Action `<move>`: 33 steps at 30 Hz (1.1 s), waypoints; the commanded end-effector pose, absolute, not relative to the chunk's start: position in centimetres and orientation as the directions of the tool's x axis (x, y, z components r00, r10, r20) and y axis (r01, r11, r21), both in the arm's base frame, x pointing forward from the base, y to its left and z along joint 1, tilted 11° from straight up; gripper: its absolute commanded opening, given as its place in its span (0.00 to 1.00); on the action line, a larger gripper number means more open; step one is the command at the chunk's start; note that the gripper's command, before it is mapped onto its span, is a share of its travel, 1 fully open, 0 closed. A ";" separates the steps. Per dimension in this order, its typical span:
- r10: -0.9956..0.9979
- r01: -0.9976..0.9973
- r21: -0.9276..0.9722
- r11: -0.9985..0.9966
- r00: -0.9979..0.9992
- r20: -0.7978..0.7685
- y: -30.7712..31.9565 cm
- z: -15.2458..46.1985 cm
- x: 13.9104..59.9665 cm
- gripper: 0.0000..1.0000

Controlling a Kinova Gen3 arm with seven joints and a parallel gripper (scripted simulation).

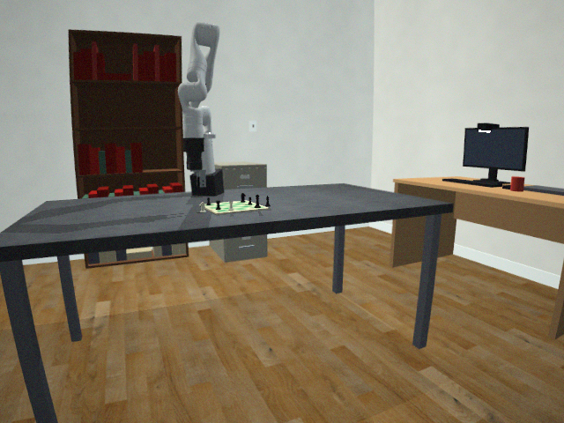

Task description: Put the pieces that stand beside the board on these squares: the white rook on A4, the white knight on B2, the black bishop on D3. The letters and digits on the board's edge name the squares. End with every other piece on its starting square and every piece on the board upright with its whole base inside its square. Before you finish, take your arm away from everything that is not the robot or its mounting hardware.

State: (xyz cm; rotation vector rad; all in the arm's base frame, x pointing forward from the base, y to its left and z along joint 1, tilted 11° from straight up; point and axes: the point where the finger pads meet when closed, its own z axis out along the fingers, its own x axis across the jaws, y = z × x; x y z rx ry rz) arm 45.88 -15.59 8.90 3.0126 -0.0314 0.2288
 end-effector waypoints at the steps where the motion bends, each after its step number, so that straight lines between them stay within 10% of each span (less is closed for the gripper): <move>1: -0.011 -0.030 0.118 -0.993 0.988 0.154 -15.6 9.0 45.9 0.73; 33: -0.011 -0.029 0.117 -0.993 0.988 0.153 -15.8 6.7 46.2 0.73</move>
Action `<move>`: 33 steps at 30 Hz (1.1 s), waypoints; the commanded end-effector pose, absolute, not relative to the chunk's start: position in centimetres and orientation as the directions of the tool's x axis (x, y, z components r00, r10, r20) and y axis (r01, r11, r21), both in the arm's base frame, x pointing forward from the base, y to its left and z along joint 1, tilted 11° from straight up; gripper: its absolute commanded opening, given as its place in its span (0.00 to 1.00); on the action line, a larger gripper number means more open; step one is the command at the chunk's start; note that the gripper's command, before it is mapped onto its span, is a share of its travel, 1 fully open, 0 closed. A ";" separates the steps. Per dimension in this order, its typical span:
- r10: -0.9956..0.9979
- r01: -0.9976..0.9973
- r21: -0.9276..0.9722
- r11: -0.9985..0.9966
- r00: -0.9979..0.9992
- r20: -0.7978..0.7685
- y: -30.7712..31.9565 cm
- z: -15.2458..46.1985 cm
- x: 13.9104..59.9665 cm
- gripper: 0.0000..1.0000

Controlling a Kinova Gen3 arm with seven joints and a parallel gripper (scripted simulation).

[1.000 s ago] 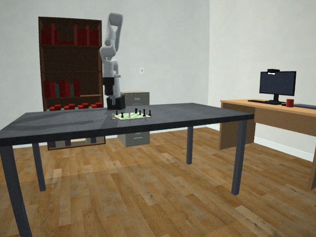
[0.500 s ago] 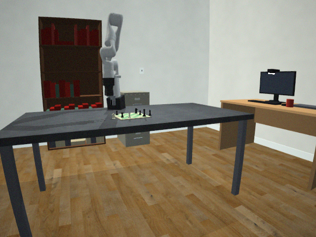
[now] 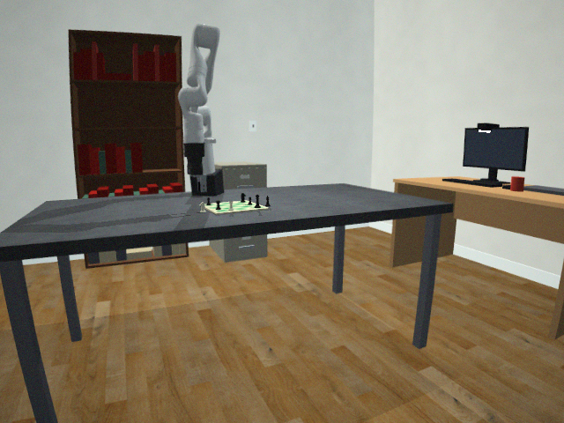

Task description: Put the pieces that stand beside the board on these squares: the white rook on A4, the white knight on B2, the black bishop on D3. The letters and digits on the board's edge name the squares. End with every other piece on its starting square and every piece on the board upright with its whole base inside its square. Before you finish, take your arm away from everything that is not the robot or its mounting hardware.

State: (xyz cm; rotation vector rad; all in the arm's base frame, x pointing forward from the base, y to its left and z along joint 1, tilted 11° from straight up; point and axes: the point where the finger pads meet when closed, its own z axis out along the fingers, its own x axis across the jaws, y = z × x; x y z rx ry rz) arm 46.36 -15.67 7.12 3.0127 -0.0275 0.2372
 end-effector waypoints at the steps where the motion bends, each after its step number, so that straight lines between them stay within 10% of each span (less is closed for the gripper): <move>1: -0.011 -0.029 0.117 -0.993 0.988 0.153 -15.8 6.6 46.3 0.73; 33: -0.011 -0.029 0.117 -0.993 0.988 0.153 -16.0 3.8 46.7 0.73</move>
